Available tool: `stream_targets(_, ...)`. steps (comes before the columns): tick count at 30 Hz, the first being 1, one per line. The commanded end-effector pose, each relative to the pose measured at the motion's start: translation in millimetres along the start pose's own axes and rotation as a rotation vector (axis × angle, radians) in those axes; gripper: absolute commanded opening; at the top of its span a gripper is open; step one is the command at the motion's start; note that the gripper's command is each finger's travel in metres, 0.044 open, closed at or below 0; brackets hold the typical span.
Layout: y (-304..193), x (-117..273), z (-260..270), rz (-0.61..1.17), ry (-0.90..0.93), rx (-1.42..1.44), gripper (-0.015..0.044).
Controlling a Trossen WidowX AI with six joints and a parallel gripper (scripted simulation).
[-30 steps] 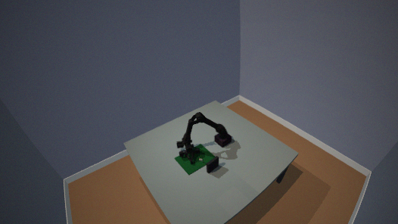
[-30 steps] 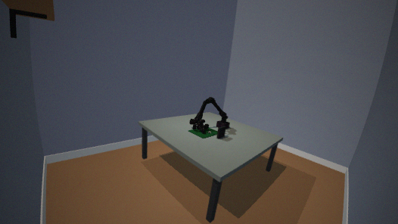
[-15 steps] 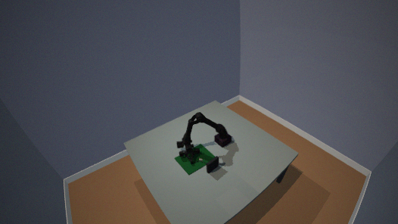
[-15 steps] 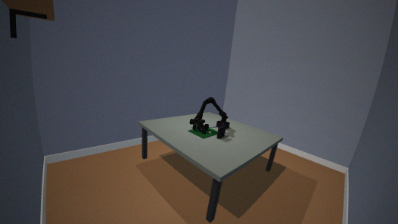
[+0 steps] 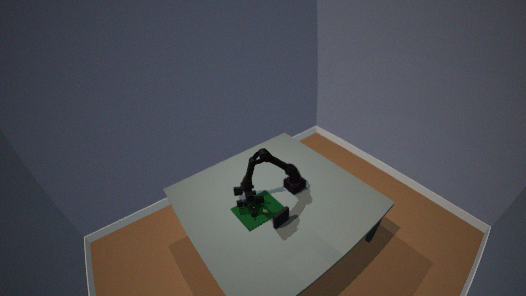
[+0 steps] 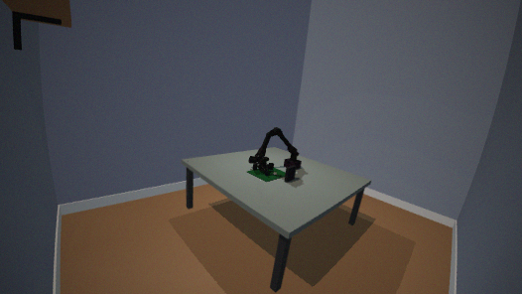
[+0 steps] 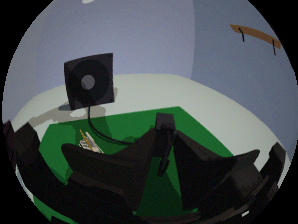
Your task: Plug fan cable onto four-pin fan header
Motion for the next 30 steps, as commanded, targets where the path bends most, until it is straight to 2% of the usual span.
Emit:
stream_targets(1,0.3,0.1,-0.1,0.001,0.000,0.000,0.0000)
stream_targets(15,0.3,0.1,-0.1,0.001,0.000,0.000,0.0000)
stream_targets(20,0.0,0.0,0.0,0.000,0.000,0.000,0.0131)
stream_targets(30,0.0,0.0,0.0,0.000,0.000,0.000,0.0140)
Point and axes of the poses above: the point midway between the two fingers, 35 mm back from their tips, its own x axis back along the fingers, its own z axis across the jaws, y = z × x, the point moved 2 cm from there along x, back along the fingers, and after that the axes turned 10 degrees about x, right-handed, at the moved point
